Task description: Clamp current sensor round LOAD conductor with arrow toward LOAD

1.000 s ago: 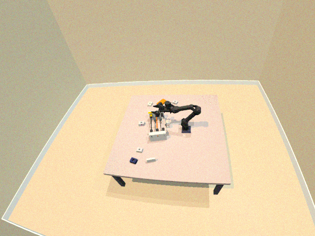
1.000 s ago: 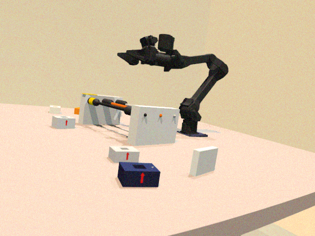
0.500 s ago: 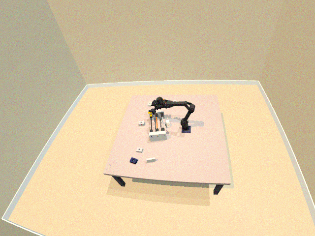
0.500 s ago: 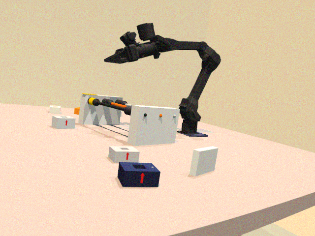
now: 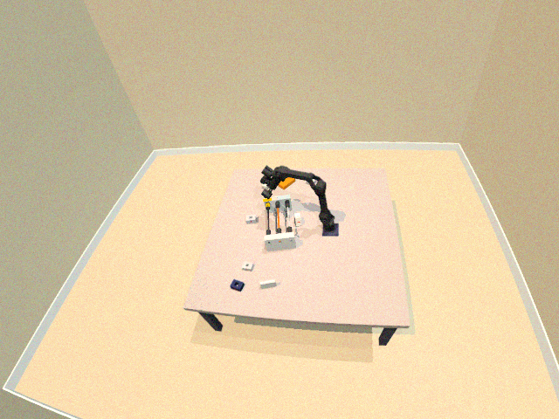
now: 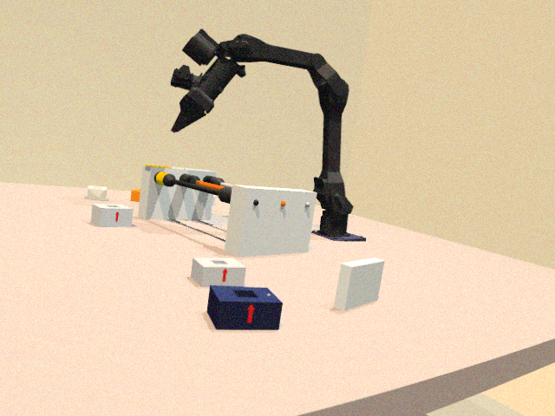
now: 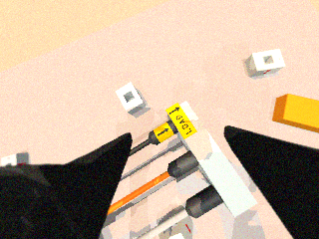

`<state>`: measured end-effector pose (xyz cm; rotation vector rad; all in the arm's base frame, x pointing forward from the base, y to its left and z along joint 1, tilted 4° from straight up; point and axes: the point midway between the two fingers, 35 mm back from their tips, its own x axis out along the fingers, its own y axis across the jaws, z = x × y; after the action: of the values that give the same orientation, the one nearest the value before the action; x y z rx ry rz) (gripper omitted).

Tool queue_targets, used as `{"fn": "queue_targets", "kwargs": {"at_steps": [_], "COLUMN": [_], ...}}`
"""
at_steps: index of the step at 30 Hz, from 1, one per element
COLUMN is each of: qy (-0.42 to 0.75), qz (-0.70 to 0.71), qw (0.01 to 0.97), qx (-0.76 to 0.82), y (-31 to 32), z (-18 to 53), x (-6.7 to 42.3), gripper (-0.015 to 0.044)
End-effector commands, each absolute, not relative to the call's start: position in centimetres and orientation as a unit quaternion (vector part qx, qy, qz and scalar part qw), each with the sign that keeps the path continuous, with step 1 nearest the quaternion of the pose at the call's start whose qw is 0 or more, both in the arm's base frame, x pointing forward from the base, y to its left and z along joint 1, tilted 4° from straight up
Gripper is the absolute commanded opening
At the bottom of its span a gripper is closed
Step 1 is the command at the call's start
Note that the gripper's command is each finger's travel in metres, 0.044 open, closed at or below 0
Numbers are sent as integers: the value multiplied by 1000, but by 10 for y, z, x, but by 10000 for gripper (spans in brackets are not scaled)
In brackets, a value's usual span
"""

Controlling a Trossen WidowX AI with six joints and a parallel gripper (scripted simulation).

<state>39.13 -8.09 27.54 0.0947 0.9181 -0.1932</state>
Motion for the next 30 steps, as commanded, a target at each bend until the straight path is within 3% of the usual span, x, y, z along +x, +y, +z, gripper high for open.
{"fn": "queue_targets", "kwargs": {"at_steps": [1, 21, 30], "qy": [504, 504, 478], "qz": [-101, -105, -300], "qw": [856, 854, 732], "qx": [60, 67, 382], "y": [-93, -93, -68], "z": [267, 266, 239], "x": [387, 386, 339], "gripper": [440, 440, 440]}}
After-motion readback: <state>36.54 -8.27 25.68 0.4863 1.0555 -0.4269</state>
